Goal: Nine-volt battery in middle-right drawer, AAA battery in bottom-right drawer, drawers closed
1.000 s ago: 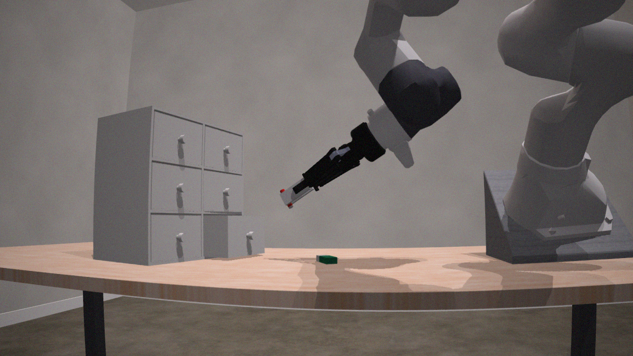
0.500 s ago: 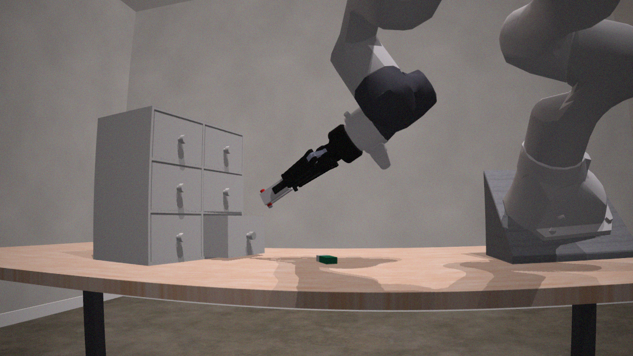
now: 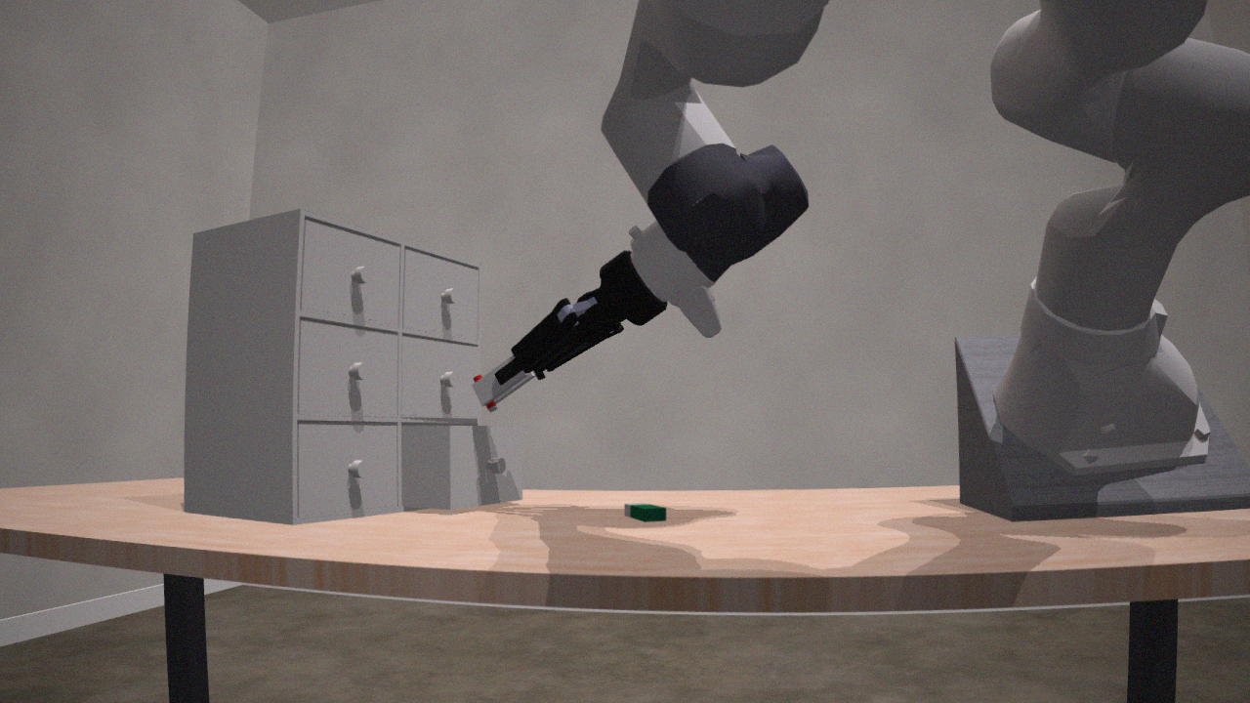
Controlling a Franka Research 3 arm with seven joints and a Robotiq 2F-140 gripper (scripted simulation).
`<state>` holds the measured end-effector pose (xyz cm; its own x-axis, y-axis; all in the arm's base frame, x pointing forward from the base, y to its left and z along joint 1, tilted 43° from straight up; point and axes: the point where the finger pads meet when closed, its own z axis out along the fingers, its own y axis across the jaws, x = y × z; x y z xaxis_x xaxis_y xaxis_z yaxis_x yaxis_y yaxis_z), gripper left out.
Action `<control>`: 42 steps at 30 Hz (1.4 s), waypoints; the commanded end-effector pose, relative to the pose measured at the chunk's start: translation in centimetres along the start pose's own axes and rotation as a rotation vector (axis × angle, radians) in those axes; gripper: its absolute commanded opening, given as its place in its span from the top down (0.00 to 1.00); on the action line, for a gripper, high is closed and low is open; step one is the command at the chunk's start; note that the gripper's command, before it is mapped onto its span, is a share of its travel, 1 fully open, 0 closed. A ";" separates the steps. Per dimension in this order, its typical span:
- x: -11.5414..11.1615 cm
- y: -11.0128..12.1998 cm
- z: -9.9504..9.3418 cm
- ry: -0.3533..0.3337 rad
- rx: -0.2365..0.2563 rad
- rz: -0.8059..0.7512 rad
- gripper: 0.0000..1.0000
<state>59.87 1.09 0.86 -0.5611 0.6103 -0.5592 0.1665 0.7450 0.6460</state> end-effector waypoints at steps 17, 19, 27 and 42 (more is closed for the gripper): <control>-2.2 -0.3 3.9 0.004 0.008 0.028 0.97; -2.3 -0.4 4.1 0.004 0.008 0.028 0.97; -2.5 -0.4 4.5 0.004 0.008 0.028 0.97; -2.5 -0.4 4.5 0.004 0.008 0.028 0.97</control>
<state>64.89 0.54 -0.23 -0.5582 0.6276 -0.5427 0.1844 0.7316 0.6563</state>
